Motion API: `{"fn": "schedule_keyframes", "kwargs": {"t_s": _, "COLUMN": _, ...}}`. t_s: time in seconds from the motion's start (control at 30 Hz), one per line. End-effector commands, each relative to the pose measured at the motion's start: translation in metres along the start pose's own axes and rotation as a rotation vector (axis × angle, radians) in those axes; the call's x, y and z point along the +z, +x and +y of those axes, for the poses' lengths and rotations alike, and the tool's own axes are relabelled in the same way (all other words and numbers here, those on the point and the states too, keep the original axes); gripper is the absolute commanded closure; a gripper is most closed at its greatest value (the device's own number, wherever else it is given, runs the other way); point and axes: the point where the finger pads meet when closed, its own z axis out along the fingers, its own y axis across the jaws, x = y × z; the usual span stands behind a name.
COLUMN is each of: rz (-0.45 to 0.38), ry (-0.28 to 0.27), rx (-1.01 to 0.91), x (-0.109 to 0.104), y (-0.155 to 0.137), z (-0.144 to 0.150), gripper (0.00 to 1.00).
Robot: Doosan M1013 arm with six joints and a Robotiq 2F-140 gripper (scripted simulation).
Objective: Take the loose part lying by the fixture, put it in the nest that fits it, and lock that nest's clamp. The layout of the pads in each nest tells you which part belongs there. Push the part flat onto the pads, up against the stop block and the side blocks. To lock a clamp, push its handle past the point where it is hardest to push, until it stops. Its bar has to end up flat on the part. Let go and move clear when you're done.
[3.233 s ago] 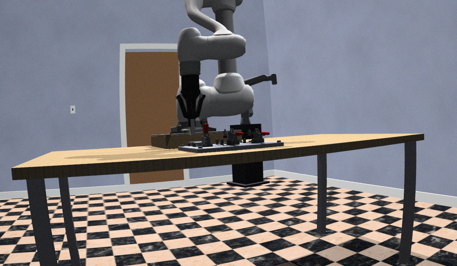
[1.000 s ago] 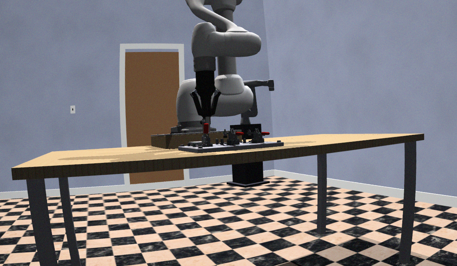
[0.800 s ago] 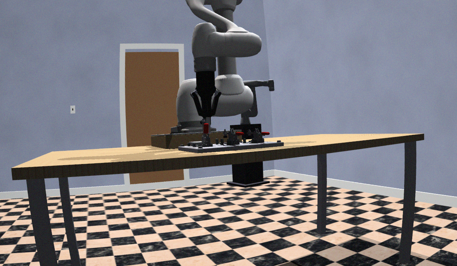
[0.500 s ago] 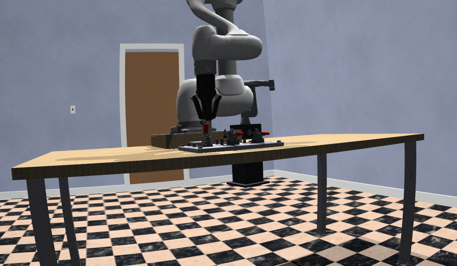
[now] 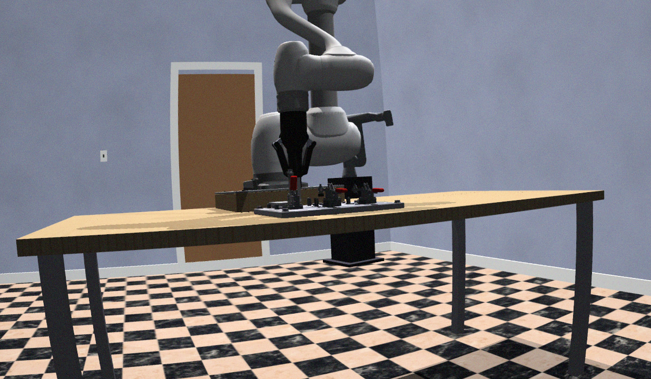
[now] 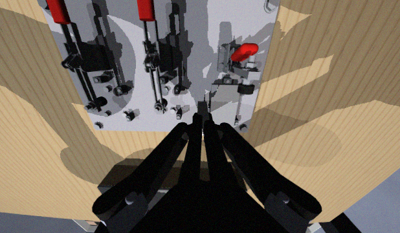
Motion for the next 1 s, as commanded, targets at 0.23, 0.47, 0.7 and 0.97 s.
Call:
{"fn": "schedule_keyframes", "kwargs": {"t_s": 0.23, "rz": 0.000, "ry": 0.002, "rx": 0.003, "x": 0.0028, "y": -0.0015, "z": -0.0020, "gripper": 0.90}}
{"fn": "schedule_keyframes", "kwargs": {"t_s": 0.47, "rz": 0.000, "ry": 0.002, "rx": 0.003, "x": 0.0043, "y": -0.0018, "z": -0.0025, "gripper": 0.90}}
{"fn": "schedule_keyframes", "kwargs": {"t_s": 0.7, "rz": 0.000, "ry": 0.002, "rx": 0.003, "x": 0.0091, "y": -0.0028, "z": -0.0039, "gripper": 0.90}}
{"fn": "schedule_keyframes", "kwargs": {"t_s": 0.97, "rz": 0.000, "ry": 0.002, "rx": 0.003, "x": 0.0101, "y": -0.0030, "z": -0.0041, "gripper": 0.90}}
